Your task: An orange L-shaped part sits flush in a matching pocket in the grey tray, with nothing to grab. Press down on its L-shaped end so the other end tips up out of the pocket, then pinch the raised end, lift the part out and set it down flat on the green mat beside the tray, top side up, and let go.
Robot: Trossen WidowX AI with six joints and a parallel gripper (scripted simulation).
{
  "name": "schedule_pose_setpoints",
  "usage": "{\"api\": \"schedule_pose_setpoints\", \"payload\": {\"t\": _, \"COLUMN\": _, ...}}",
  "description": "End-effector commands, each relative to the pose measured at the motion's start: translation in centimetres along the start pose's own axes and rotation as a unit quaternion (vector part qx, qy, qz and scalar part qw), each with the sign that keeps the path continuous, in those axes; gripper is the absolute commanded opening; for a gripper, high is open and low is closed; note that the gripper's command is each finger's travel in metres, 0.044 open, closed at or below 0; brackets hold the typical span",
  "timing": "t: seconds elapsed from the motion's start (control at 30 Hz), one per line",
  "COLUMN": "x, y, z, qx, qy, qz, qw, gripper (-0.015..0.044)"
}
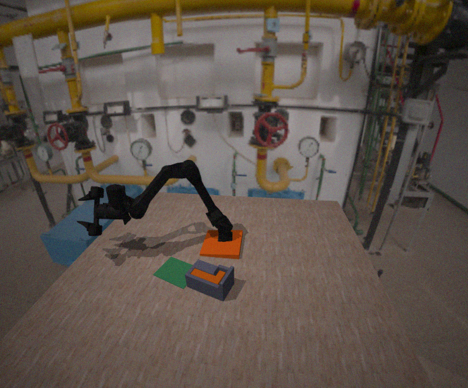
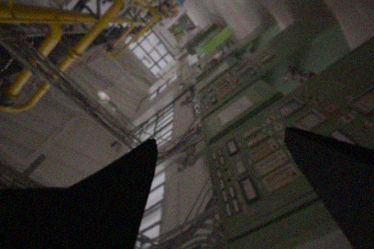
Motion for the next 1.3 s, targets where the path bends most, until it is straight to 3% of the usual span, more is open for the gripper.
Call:
{"api": "schedule_pose_setpoints", "payload": {"t": 0.0, "x": 0.1, "y": -0.2, "z": -0.1, "qx": 0.003, "qy": 0.001, "qz": -0.003, "qw": 1.000, "gripper": 0.0374}}
{"api": "schedule_pose_setpoints", "payload": {"t": 0.1, "x": 1.5, "y": -2.2, "z": -0.8, "qx": 0.040, "qy": 0.004, "qz": -0.036, "qw": 0.999, "gripper": 0.0295}}
{"api": "schedule_pose_setpoints", "payload": {"t": 0.23, "x": 5.2, "y": -8.1, "z": -4.1, "qx": 0.152, "qy": 0.026, "qz": -0.139, "qw": 0.978, "gripper": 0.0190}}
{"api": "schedule_pose_setpoints", "payload": {"t": 0.37, "x": 8.4, "y": -12.9, "z": -8.5, "qx": 0.243, "qy": 0.067, "qz": -0.234, "qw": 0.939, "gripper": 0.0180}}
{"api": "schedule_pose_setpoints", "payload": {"t": 0.53, "x": 11.6, "y": -18.3, "z": -16.2, "qx": 0.360, "qy": 0.145, "qz": -0.381, "qw": 0.839, "gripper": 0.0180}}
{"api": "schedule_pose_setpoints", "payload": {"t": 0.87, "x": 13.6, "y": -22.1, "z": -32.4, "qx": 0.492, "qy": 0.323, "qz": -0.590, "qw": 0.553, "gripper": 0.0180}}
{"api": "schedule_pose_setpoints", "payload": {"t": 1.27, "x": 10.4, "y": -16.3, "z": -49.5, "qx": 0.493, "qy": 0.518, "qz": -0.692, "qw": 0.095, "gripper": 0.0180}}
Point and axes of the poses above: the point midway between the two fingers, 35 mm back from their tips, its own z axis out along the fingers, its own y axis across the jaws, x = y × z, the point moved 2 cm from there along -z, back along the fingers, and after that the axes turned 11 degrees about z, right-handed, at the moved point
